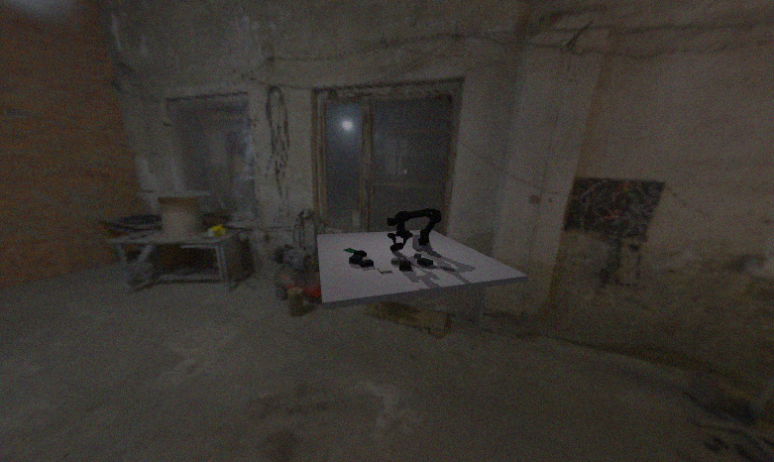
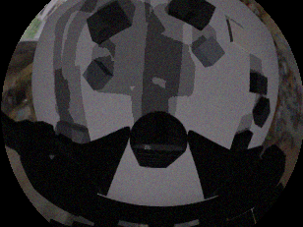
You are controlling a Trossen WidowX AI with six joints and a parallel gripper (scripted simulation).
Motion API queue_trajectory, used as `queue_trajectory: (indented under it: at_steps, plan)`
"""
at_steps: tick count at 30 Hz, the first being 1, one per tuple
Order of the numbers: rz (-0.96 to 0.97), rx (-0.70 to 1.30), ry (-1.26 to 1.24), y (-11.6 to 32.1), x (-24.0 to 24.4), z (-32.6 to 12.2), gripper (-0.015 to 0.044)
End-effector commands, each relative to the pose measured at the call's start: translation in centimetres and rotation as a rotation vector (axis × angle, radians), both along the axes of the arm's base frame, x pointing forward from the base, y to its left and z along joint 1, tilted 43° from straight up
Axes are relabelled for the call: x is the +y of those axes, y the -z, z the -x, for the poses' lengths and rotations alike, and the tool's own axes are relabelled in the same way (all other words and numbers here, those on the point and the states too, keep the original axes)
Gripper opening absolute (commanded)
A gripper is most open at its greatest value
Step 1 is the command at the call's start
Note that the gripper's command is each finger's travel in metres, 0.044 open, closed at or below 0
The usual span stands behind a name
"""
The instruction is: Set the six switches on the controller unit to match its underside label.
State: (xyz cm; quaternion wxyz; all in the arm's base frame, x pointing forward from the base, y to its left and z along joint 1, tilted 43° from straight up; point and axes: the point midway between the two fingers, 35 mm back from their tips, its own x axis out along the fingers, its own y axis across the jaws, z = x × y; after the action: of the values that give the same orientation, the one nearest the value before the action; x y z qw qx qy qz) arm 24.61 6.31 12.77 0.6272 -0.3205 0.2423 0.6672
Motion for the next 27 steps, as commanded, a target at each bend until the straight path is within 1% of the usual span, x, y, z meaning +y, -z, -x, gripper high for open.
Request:
queue_trajectory:
  at_steps: [1,27]
  plan:
    - [0.001,0.008,0.005,0.2,0.3,0.1,0.0338]
    - [-0.001,0.008,0.005,0.7,2.2,0.3,0.0338]
